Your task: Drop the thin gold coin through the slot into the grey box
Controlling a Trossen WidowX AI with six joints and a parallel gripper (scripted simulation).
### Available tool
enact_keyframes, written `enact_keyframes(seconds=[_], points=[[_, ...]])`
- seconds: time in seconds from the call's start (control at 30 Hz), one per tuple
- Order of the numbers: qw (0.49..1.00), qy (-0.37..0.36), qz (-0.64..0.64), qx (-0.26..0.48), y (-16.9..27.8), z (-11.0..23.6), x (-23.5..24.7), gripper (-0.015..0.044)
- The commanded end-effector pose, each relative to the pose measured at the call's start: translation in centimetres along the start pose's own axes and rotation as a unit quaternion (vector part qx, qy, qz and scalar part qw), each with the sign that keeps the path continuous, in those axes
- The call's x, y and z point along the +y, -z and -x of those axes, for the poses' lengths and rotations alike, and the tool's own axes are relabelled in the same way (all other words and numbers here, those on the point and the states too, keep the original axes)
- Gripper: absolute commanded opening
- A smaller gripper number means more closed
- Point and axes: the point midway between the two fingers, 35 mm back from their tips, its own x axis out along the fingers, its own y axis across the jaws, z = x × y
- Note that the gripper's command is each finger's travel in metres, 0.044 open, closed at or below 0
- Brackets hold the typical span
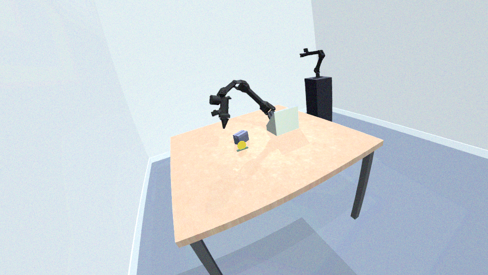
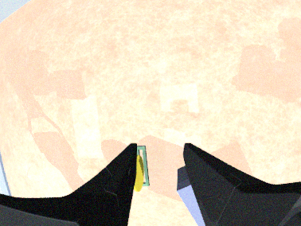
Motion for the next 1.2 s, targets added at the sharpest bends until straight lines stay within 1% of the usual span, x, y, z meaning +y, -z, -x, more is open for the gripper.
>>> enact_keyframes(seconds=[0.0, 0.1, 0.17, 0.37, 0.4, 0.5, 0.67, 0.77, 1.17], points=[[0.996, 0.044, 0.033, 0.076, 4.3, -1.4, 3.2, 0.0161], [0.984, 0.100, 0.064, 0.133, 8.1, -2.3, 5.1, 0.0161], [0.980, 0.115, 0.072, 0.144, 8.9, -2.4, 5.4, 0.0161], [0.980, 0.115, 0.072, 0.144, 9.0, -2.4, 5.3, 0.0161], [0.980, 0.115, 0.072, 0.144, 9.0, -2.6, 5.2, 0.0161], [0.980, 0.116, 0.072, 0.144, 9.8, -5.4, 4.5, 0.0161], [0.980, 0.116, 0.072, 0.144, 9.9, -5.8, 4.4, 0.0161], [0.980, 0.116, 0.072, 0.144, 10.3, -6.9, 4.0, 0.0161], [0.980, 0.115, 0.071, 0.144, 10.7, -8.5, 3.6, 0.0161]])
